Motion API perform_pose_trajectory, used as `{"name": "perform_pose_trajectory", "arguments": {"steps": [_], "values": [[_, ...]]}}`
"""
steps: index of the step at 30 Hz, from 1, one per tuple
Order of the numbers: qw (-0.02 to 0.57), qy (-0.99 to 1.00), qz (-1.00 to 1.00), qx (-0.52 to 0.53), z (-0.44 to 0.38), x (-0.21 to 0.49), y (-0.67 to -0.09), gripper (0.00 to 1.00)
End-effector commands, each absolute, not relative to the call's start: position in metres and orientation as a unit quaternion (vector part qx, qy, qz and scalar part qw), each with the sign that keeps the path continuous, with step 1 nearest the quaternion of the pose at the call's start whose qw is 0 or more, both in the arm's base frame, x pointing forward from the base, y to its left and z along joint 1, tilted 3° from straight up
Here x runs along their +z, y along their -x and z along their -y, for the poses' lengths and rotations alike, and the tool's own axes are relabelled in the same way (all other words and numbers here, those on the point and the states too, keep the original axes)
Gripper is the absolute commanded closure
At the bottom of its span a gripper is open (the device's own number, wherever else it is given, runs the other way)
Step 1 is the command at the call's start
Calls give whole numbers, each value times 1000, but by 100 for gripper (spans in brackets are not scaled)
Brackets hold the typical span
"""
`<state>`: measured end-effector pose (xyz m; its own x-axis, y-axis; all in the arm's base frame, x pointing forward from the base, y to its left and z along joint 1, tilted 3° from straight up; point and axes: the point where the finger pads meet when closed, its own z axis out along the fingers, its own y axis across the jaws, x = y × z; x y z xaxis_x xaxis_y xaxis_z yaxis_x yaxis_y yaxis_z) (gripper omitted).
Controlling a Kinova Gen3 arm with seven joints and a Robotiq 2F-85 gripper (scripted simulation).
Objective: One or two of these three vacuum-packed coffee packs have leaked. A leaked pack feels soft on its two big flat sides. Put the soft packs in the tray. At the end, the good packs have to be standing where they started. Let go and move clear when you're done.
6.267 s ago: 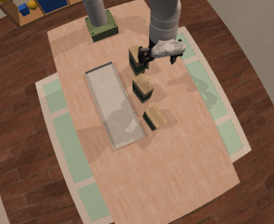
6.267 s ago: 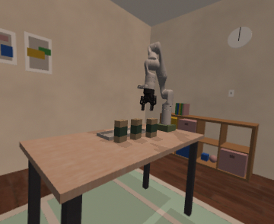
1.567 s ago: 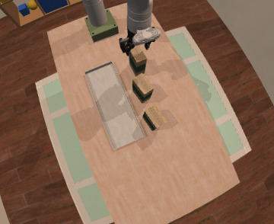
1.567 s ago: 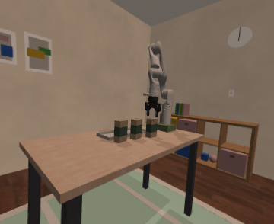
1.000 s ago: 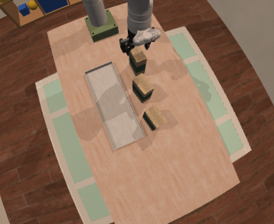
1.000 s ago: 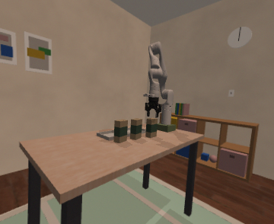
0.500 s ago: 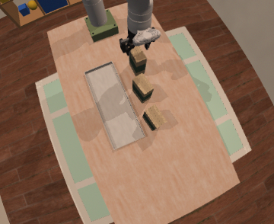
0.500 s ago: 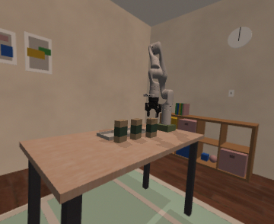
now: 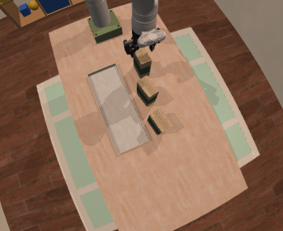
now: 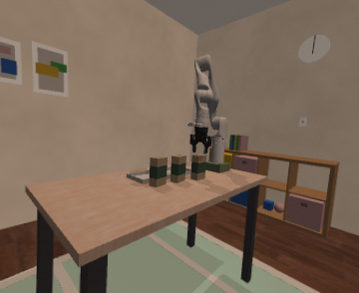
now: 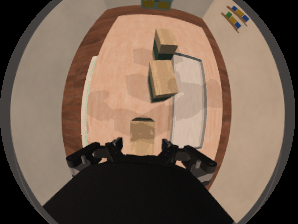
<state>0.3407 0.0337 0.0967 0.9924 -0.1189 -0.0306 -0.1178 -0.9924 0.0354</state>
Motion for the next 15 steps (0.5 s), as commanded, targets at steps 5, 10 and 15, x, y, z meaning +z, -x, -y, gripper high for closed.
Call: {"name": "perform_pose_trajectory", "arguments": {"steps": [5, 10, 15], "values": [[17, -998, 59, -16, -34, 97, -341, 19], [17, -998, 59, -16, -34, 95, -341, 19], [17, -998, 59, -16, -33, 89, -341, 19]]}}
